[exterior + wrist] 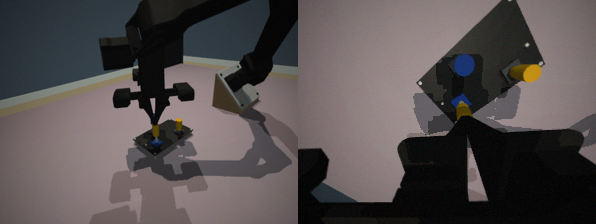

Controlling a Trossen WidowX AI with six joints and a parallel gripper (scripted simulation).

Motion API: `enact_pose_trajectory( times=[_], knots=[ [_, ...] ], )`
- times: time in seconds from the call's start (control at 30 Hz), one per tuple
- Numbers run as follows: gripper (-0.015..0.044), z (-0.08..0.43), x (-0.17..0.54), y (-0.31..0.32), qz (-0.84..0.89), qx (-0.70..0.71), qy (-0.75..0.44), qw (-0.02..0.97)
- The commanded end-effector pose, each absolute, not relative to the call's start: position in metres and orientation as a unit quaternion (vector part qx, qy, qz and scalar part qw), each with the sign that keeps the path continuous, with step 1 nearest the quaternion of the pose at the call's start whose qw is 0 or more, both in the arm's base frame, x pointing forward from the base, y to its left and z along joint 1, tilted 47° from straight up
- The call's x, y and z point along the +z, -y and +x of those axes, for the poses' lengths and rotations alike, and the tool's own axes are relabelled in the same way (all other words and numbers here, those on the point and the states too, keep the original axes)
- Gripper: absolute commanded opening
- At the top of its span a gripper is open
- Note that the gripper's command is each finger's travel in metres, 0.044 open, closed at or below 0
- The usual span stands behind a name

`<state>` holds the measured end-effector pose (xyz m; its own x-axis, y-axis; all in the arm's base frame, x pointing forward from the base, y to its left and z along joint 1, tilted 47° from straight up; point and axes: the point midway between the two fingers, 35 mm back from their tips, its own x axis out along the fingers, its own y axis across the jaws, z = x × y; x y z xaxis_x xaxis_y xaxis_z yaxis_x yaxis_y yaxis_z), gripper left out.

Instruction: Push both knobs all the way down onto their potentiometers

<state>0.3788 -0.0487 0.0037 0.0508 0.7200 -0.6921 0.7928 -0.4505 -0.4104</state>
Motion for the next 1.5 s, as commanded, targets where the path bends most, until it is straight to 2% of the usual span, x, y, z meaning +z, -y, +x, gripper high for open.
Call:
enact_pose_trajectory(
  times=[0.0,1.47],
  knots=[
    [0.0,0.38,-0.001,0.042,0.721,-0.448,-0.528,0.041],
    [0.0,0.381,-0.012,0.029,0.721,-0.447,-0.528,0.041]
  ],
)
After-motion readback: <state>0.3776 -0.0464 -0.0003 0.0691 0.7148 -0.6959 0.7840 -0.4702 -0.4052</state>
